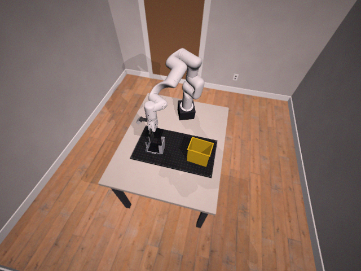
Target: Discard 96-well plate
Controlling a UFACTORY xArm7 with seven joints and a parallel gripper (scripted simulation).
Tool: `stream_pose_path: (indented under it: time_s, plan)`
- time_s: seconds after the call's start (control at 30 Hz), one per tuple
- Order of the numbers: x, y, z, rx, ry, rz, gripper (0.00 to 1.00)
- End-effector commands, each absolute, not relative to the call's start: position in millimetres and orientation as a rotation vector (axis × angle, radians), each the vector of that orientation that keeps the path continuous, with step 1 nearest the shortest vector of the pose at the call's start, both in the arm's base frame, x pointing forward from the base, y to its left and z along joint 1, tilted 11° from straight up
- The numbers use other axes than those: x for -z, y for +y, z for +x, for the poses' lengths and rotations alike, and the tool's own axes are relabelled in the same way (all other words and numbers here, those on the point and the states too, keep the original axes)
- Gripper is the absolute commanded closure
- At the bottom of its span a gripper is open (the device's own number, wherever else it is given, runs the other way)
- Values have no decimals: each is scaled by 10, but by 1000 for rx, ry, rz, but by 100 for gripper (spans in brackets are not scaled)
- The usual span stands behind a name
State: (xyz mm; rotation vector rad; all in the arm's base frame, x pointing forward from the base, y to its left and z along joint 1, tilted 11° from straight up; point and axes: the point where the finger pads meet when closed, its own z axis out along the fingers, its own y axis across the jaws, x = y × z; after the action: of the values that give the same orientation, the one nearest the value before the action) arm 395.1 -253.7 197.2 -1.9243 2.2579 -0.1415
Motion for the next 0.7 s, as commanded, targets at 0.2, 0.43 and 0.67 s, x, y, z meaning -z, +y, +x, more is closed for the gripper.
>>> stream_pose_path:
  time_s: [0.2,0.43,0.67]
  plan:
    - [-1998,-2297,4006,130,2378,-1763,100]
    - [-2003,-2067,4048,130,2378,-1763,100]
    - [-2009,-1837,4089,130,2378,-1762,100]
